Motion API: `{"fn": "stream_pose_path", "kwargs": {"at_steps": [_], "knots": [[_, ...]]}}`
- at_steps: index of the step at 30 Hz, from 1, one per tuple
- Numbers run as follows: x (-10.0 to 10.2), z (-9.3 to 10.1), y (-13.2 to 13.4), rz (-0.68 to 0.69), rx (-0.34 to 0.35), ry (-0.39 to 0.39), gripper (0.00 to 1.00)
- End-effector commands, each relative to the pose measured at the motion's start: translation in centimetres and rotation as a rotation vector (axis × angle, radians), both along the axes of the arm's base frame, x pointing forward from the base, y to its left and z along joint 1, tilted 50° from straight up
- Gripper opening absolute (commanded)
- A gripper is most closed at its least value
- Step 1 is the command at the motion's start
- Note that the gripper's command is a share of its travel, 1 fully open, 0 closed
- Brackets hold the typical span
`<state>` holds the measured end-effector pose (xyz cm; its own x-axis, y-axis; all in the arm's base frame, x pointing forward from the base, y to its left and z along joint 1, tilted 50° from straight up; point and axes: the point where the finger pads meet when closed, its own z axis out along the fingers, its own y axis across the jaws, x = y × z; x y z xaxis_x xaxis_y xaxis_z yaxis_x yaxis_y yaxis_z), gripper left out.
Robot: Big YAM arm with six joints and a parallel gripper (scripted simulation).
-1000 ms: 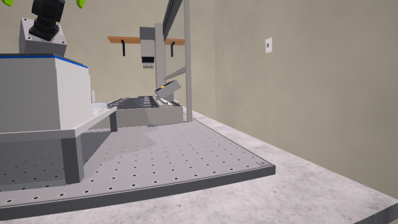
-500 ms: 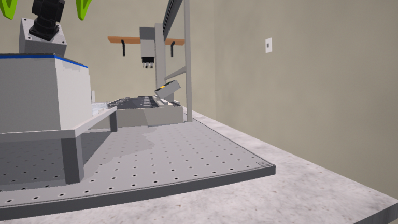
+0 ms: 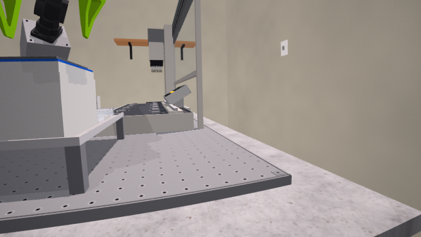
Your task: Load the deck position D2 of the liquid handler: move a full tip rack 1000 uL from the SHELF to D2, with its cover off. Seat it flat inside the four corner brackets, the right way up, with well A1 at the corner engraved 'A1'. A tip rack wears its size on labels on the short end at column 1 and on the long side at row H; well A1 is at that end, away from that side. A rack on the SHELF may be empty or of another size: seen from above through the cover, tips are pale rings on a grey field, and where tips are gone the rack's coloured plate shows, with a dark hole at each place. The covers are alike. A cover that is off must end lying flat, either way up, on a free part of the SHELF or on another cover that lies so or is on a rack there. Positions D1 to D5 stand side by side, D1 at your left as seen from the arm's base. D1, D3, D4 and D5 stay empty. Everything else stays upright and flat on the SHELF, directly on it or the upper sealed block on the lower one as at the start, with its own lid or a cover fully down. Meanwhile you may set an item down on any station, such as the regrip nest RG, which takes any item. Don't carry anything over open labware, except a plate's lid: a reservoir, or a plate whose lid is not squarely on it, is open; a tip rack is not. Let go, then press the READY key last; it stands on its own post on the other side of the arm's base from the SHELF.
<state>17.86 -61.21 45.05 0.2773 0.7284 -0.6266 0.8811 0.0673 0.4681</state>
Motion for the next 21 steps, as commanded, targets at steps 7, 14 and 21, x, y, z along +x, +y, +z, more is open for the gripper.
{"fn": "stream_pose_path", "kwargs": {"at_steps": [7,14,21], "knots": [[1.2,-1.7,-1.2,0.003,0.009,-0.004,1.00],[1.3,-2.4,-2.0,-0.003,0.009,-0.004,1.00],[1.9,-2.2,-2.6,0.001,-0.003,-0.007,1.00]]}}
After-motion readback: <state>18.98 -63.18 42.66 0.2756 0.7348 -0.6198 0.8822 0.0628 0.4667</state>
